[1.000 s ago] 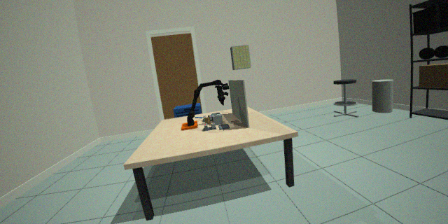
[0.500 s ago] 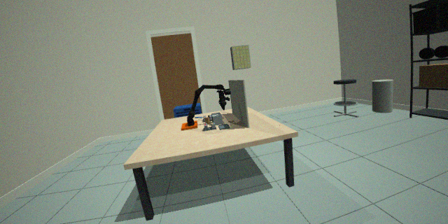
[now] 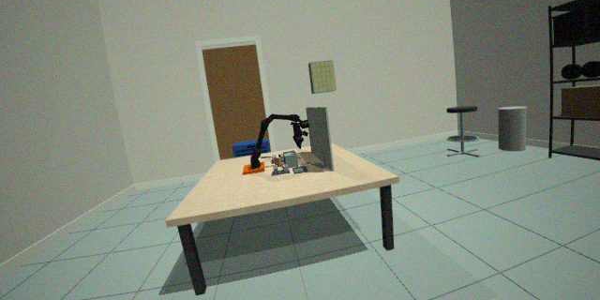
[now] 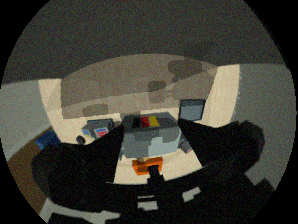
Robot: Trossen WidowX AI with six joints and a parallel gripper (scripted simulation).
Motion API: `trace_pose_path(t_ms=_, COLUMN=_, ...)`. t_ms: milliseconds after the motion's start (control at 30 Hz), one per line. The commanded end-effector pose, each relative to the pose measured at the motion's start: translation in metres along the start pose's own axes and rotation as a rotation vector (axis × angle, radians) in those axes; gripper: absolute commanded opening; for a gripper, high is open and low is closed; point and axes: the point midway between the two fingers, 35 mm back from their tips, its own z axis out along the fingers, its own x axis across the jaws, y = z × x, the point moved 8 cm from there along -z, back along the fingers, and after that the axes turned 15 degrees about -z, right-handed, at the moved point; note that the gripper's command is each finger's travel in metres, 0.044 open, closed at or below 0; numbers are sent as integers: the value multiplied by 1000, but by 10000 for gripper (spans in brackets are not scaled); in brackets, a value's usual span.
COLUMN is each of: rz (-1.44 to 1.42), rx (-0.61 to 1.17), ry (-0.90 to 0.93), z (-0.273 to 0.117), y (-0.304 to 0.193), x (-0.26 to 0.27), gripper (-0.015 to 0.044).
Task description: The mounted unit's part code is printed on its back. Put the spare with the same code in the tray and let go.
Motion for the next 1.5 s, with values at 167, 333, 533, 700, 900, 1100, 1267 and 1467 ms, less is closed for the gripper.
trace_pose_path(t_ms=167, rz=-234, rx=-2, ry=8, z=-6, y=-14, x=44, gripper=440)
trace_pose_path(t_ms=333, rz=-678, rx=-5, ry=17, z=-13, y=-54, x=116, gripper=440)
trace_pose_path(t_ms=533, rz=-1264, rx=-6, ry=25, z=-12, y=-127, x=184, gripper=440)
trace_pose_path(t_ms=700, rz=-1501, rx=-5, ry=27, z=-8, y=-160, x=201, gripper=440)
trace_pose_path(t_ms=900, rz=-1501, rx=-5, ry=27, z=-8, y=-160, x=201, gripper=440)
trace_pose_path(t_ms=1100, rz=-1501, rx=-5, ry=28, z=17, y=-162, x=206, gripper=309)
trace_pose_path(t_ms=1267, rz=-1501, rx=-5, ry=28, z=32, y=-165, x=210, gripper=300)
trace_pose_path(t_ms=1467, rz=-1501, rx=-5, ry=28, z=33, y=-165, x=210, gripper=300)
